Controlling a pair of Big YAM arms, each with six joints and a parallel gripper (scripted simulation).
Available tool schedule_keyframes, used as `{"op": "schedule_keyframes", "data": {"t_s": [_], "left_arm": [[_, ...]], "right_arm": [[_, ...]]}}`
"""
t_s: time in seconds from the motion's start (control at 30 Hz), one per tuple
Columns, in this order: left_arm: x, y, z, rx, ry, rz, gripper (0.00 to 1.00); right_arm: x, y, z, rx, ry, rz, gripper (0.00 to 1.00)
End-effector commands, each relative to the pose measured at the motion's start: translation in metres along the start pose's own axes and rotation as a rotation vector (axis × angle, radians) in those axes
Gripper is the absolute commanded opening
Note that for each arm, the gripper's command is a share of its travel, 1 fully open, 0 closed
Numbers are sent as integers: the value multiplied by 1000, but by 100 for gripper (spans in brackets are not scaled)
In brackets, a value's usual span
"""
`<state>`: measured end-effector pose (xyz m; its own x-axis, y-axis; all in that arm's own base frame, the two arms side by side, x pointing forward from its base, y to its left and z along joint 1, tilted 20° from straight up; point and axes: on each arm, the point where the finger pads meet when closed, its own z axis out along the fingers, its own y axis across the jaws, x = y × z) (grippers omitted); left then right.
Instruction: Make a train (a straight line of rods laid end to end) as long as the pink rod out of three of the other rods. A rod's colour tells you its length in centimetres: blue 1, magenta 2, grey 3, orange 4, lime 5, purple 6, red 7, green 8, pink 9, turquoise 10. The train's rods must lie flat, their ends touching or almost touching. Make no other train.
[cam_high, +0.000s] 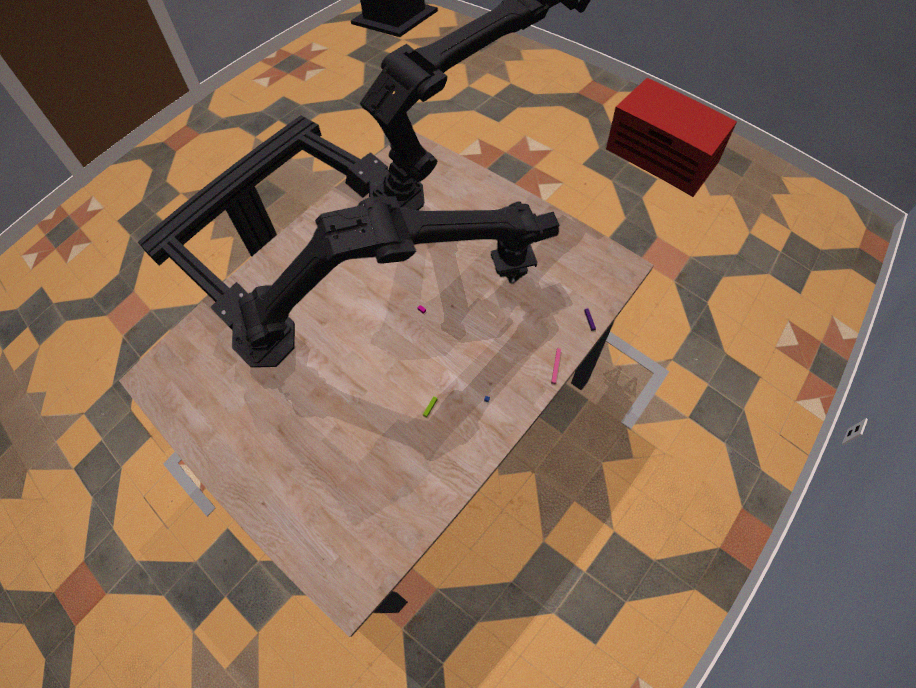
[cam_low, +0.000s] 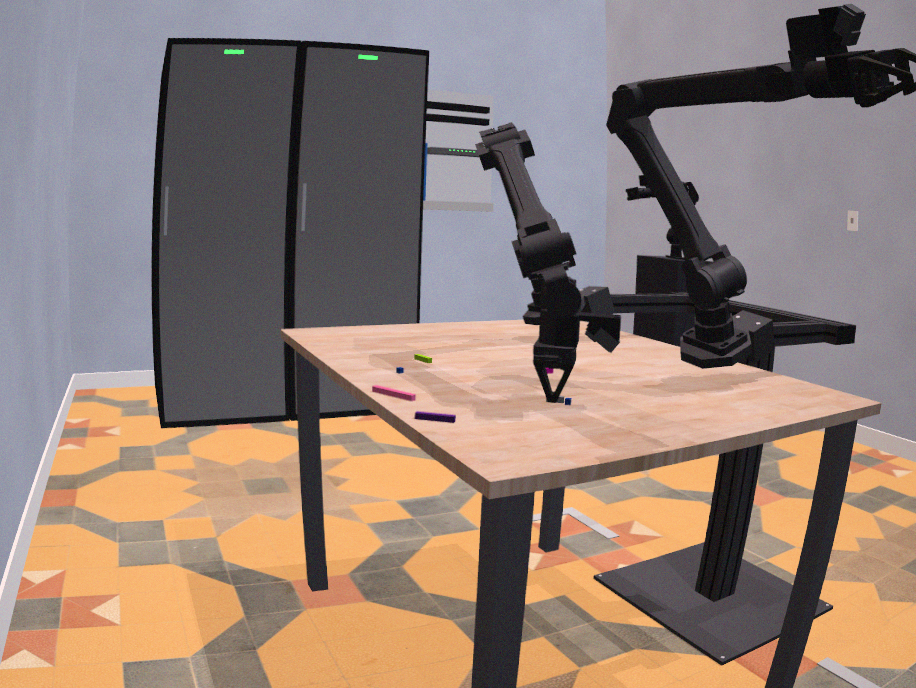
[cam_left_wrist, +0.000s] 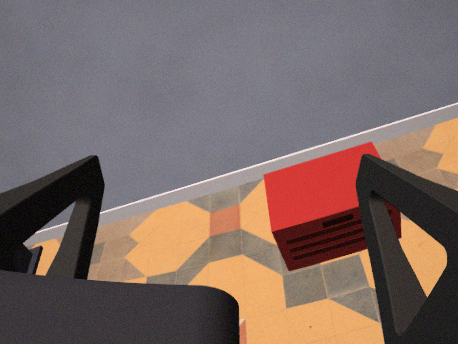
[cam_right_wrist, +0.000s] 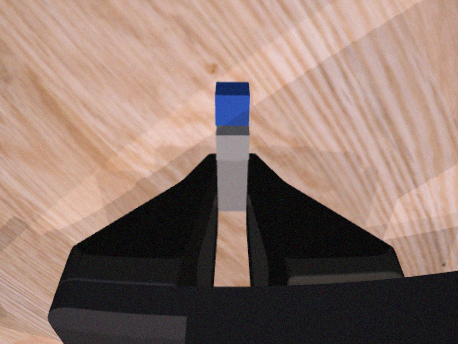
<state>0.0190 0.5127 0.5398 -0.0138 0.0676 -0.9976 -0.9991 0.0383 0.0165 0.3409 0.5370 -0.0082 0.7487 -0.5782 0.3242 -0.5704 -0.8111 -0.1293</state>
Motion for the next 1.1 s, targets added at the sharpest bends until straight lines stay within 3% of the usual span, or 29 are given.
{"op": "schedule_keyframes", "data": {"t_s": [0.0,1.07], "left_arm": [[-11,7,-6,-17,-32,-15,100],[-11,7,-6,-17,-32,-15,100]], "right_arm": [[-7,-18,-9,41,-10,-8,4],[-10,-16,-6,36,-9,-2,4]]}}
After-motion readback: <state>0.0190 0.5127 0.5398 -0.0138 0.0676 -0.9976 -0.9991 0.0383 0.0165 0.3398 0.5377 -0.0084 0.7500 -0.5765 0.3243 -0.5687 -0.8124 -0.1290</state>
